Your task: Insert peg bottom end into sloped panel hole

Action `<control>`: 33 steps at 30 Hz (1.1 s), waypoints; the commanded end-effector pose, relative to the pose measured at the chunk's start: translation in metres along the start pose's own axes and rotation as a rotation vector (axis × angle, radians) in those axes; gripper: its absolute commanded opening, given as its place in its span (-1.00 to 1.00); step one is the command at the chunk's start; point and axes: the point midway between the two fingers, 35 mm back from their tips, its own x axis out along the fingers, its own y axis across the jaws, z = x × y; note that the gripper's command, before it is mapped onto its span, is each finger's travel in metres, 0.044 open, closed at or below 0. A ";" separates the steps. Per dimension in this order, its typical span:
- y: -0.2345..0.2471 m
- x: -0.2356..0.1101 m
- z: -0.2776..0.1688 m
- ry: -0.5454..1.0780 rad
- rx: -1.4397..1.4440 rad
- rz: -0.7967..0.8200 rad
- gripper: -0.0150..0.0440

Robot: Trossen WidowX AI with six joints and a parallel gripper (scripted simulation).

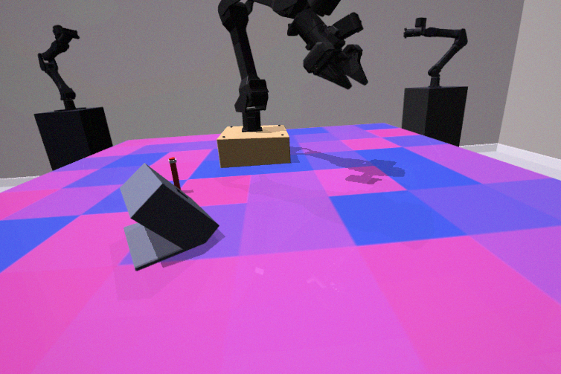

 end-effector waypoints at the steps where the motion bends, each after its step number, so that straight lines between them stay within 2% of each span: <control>1: -0.016 0.003 -0.002 0.027 -0.001 -0.037 1.00; 33: -0.146 -0.009 -0.052 0.244 0.112 -0.259 1.00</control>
